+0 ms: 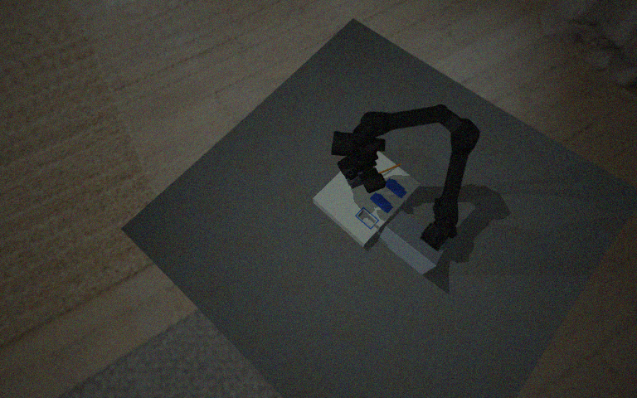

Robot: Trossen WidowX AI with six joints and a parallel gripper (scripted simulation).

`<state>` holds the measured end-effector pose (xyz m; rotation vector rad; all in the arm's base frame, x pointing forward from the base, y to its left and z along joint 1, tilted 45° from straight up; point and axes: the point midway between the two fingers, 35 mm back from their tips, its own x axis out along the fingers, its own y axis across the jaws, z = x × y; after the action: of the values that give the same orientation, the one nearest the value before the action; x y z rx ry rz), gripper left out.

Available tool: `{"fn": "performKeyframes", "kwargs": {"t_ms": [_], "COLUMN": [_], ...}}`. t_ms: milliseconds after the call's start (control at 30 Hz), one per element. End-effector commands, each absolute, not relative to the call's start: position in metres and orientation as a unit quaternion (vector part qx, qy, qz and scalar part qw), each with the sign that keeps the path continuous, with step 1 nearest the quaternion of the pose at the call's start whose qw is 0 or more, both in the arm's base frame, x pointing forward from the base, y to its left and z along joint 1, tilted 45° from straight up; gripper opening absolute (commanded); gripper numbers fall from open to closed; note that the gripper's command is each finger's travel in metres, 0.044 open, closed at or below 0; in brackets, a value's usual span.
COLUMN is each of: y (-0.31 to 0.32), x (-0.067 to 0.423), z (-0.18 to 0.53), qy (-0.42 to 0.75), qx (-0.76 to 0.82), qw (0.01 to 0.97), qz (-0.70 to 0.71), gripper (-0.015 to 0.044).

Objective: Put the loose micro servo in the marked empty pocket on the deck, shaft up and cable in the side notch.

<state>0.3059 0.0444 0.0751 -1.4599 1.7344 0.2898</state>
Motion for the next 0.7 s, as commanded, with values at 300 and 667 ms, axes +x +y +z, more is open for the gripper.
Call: {"fn": "performKeyframes", "kwargs": {"t_ms": [300, 667], "y": [0.072, 0.103], "x": [0.301, 0.303], "z": [0.05, 0.02], "qy": [0.689, 0.689], "qx": [-0.58, -0.579], "qw": [0.418, 0.421], "qz": [0.117, 0.115], "gripper": [0.0, 0.0]}}
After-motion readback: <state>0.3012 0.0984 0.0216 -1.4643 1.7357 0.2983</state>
